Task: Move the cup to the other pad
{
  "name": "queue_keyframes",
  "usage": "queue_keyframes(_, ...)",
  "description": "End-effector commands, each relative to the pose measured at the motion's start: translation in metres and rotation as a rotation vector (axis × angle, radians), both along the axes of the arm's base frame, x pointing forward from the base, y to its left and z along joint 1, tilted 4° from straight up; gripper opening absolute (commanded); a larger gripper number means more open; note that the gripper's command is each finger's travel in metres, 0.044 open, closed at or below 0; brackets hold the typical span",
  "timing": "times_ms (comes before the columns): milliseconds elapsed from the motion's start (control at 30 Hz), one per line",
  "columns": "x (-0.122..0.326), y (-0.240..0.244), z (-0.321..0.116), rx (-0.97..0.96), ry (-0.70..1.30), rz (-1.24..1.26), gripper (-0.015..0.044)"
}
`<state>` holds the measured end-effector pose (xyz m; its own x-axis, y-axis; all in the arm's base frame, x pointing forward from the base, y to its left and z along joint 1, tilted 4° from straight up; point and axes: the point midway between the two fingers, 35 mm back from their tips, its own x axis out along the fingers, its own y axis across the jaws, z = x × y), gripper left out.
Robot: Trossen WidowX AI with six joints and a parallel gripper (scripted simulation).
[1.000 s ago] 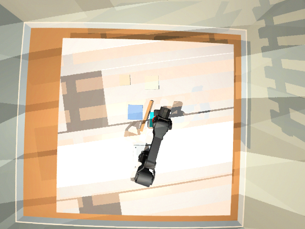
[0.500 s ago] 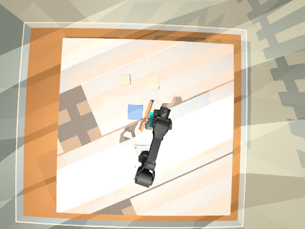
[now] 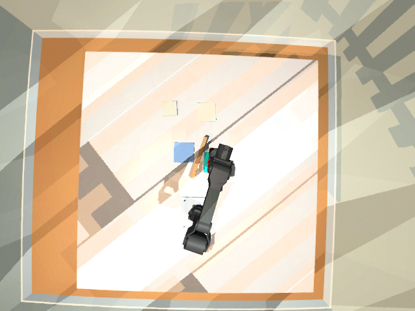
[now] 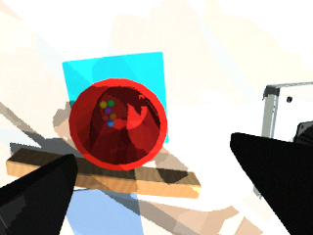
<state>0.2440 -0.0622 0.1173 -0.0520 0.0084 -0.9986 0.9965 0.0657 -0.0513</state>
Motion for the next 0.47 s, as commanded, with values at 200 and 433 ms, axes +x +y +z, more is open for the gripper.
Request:
queue_keyframes(200,0.002,0.0,0.034,-0.006,-0.006,-0.006,0.044)
queue_keyframes(433,0.003,0.001,0.041,-0.007,-0.007,-0.006,0.044)
